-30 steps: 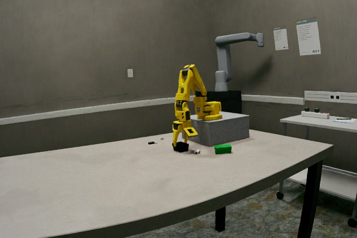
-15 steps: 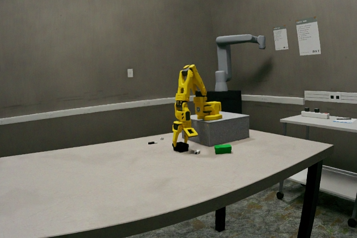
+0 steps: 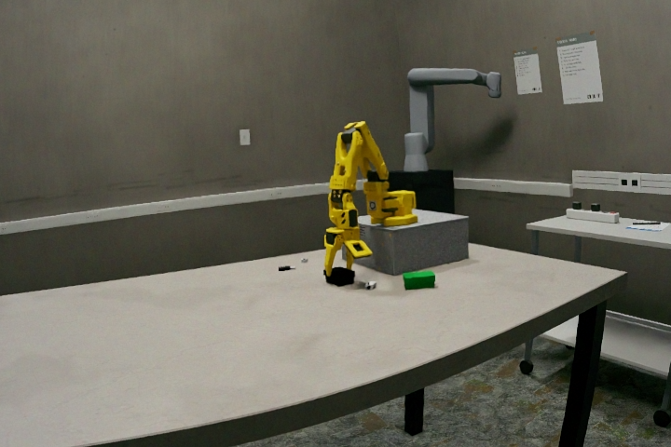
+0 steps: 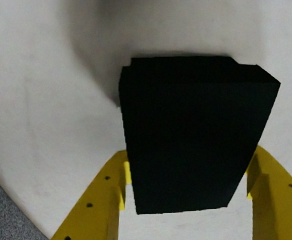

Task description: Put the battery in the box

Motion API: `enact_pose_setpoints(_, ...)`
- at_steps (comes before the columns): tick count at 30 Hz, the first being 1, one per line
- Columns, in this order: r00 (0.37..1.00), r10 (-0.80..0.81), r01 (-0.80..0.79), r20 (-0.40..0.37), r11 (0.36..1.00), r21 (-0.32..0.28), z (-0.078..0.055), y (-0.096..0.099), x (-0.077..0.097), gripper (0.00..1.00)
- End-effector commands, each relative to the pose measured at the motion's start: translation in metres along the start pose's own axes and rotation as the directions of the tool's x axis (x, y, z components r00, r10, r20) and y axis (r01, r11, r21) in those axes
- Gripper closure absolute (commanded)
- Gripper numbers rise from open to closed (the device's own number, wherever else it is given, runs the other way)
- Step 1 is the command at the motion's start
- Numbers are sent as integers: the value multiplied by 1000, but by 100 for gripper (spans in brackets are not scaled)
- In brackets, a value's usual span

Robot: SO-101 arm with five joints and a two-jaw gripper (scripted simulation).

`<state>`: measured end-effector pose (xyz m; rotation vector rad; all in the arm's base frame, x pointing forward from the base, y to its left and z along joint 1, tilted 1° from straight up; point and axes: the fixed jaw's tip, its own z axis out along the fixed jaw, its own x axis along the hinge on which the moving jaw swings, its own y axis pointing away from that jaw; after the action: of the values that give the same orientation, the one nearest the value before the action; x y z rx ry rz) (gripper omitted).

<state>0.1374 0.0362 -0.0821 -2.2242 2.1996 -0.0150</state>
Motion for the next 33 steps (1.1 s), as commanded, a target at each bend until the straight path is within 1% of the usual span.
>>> enact_pose_setpoints(1,1000,-1,1,1,1000,-2,2,0,-2,76)
enact_pose_setpoints(33,1000,-1,1,1,1000,-2,2,0,-2,73)
